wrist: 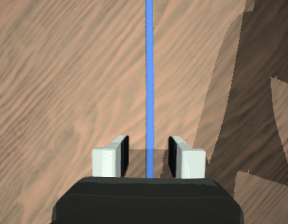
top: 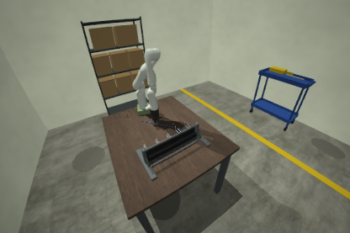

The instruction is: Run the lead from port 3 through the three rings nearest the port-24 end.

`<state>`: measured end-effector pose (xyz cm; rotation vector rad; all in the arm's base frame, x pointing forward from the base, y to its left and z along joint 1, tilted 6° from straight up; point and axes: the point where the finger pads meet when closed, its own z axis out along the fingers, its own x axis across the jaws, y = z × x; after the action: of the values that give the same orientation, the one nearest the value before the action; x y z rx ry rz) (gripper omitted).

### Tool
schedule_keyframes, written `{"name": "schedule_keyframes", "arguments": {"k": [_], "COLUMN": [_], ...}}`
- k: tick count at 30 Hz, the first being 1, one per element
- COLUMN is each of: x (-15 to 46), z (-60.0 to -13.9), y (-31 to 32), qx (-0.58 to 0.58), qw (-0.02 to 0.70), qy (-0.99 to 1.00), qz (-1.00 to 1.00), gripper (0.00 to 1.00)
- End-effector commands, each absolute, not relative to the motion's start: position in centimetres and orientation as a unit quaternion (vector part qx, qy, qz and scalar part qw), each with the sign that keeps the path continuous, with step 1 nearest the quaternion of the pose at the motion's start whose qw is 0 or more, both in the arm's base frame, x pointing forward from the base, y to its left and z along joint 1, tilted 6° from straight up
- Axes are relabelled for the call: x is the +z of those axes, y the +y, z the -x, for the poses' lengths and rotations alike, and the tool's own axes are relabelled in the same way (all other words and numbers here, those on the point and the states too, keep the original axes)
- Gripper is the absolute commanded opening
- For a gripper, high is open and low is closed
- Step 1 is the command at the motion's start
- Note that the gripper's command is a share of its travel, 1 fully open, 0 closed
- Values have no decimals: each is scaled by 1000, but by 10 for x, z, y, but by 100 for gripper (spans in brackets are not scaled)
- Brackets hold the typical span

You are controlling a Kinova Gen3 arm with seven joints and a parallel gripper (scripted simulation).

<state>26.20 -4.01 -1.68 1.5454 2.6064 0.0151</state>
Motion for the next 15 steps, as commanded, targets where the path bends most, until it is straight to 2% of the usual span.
{"name": "schedule_keyframes", "arguments": {"k": [1, 15], "x": [-19, -21], "z": [-260, -260], "y": [-40, -40], "qx": [4, 4], "qw": [54, 54], "qy": [861, 861], "qz": [-506, -506], "gripper": [67, 67]}}
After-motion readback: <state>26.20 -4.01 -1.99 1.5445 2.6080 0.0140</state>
